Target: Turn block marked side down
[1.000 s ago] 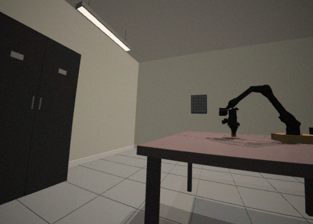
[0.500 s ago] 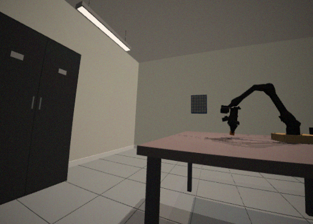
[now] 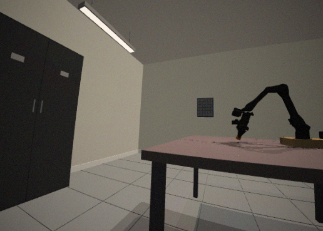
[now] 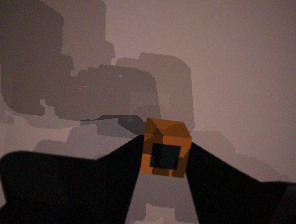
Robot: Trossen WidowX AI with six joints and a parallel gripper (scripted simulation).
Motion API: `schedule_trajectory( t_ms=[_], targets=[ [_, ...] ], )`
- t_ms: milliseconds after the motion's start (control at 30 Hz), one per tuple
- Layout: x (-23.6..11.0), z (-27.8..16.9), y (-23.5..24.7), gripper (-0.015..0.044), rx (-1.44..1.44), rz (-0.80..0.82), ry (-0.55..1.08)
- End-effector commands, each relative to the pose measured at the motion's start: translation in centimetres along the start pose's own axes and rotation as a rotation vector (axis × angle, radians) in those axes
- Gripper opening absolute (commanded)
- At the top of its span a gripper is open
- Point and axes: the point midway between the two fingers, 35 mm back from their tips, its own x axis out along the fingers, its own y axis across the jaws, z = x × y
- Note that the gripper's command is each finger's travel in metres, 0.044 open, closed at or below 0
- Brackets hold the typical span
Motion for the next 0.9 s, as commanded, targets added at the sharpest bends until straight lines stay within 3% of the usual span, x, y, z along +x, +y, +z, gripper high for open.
schedule_trajectory(
  t_ms=[0, 400, 867],
  targets=[
    [0.0, -0.3, 0.1, 0.0, -0.004, 0.004, -0.062],
    [-0.3, -0.8, 0.1, 0.0, -0.008, 0.003, -0.189],
    [2.5, -0.5, -0.1, 0.0, -0.002, 0.004, -0.388]
  ],
)
